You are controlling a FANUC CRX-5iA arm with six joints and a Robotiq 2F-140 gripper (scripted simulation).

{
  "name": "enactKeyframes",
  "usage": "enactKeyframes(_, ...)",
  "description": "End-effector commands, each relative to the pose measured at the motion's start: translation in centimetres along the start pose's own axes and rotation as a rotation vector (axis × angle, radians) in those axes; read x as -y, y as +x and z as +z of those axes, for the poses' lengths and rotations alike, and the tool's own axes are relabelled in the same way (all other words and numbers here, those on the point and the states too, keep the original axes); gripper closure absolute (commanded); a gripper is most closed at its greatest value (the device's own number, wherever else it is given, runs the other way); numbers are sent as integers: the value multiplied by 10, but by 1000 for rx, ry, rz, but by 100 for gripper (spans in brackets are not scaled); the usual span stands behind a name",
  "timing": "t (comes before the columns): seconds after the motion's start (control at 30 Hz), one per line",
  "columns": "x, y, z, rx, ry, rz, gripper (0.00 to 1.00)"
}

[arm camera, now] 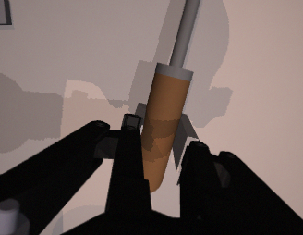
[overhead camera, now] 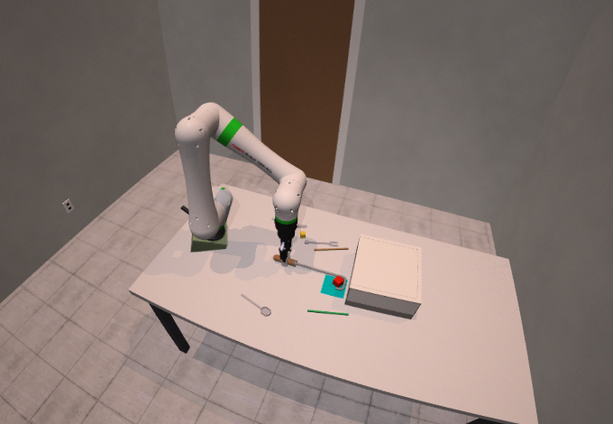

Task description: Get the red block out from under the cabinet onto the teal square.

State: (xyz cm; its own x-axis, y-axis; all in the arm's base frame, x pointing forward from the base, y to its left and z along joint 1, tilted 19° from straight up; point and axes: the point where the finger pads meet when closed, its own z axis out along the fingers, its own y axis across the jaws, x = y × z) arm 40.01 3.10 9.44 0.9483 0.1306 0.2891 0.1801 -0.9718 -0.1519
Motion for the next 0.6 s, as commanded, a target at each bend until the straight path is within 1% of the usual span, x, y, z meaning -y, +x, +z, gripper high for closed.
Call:
enactKeyframes(0.0,0,0,0,0,0,0,100)
enactKeyframes(0.2,-2,-1,0,0,0,0,100)
enactKeyframes(0.57,-16,-7,0,0,0,0,100)
